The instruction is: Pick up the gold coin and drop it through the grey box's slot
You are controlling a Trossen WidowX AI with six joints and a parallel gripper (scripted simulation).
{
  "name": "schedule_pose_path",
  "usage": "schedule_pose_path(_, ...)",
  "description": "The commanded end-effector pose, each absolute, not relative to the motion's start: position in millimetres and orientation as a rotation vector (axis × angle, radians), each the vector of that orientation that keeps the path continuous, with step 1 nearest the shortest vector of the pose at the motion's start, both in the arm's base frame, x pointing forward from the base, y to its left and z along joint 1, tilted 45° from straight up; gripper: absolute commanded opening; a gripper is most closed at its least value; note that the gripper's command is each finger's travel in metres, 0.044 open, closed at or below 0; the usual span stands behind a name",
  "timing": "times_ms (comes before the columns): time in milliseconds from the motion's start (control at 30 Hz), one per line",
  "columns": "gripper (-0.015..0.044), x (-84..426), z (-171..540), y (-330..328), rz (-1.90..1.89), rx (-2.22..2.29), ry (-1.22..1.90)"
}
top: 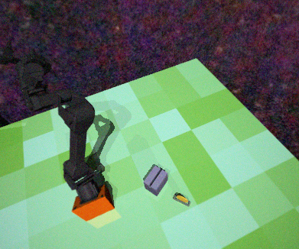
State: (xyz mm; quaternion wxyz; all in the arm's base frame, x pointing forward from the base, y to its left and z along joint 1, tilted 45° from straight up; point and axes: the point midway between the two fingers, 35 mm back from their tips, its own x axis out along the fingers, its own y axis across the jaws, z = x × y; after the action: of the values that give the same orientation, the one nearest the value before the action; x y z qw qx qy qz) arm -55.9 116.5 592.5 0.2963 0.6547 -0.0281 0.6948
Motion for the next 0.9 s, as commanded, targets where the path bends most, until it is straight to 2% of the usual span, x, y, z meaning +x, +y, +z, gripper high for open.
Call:
schedule_pose_path(0,0.0374,-55,593,117,1.844,1.738,-0.082)
schedule_pose_path(267,0.0164,-62,590,162,1.767,1.477,-0.258)
schedule_pose_path(633,0.0161,-56,553,255,1.679,1.036,-0.318)
schedule_pose_path(867,0.0161,-19,520,308,1.563,0.776,-0.328)
